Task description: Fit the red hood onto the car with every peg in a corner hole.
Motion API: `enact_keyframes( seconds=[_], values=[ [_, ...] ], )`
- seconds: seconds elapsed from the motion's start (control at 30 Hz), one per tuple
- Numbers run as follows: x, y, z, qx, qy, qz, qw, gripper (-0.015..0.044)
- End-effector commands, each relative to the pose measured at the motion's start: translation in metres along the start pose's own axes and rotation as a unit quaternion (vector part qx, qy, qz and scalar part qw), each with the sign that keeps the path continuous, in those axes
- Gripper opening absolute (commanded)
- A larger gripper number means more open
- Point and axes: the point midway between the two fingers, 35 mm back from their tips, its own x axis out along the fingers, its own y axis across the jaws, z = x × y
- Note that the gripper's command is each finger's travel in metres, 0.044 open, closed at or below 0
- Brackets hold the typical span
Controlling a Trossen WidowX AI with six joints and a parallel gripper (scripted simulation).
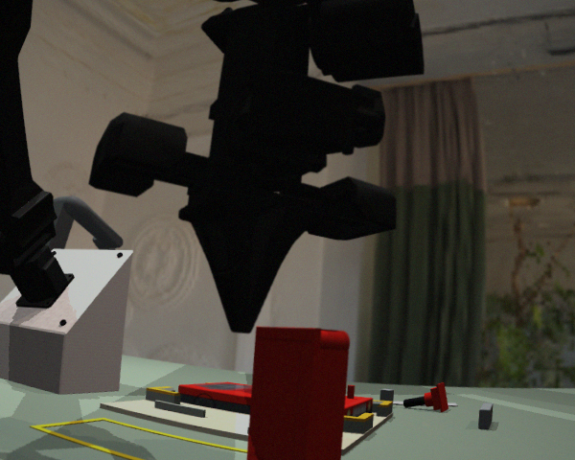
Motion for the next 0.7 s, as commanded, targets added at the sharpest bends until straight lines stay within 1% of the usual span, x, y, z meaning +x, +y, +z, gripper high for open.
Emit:
enact_keyframes(
  seconds=[0.0, 0.67],
  values=[
    [0.0124, -0.0006, -0.0017, -0.003, 0.002, 0.0, 1.0, 0.0],
    [0.0122, 0.0092, -0.0007, -0.003, 0.002, 0.0, 1.0, 0.0]
  ],
)
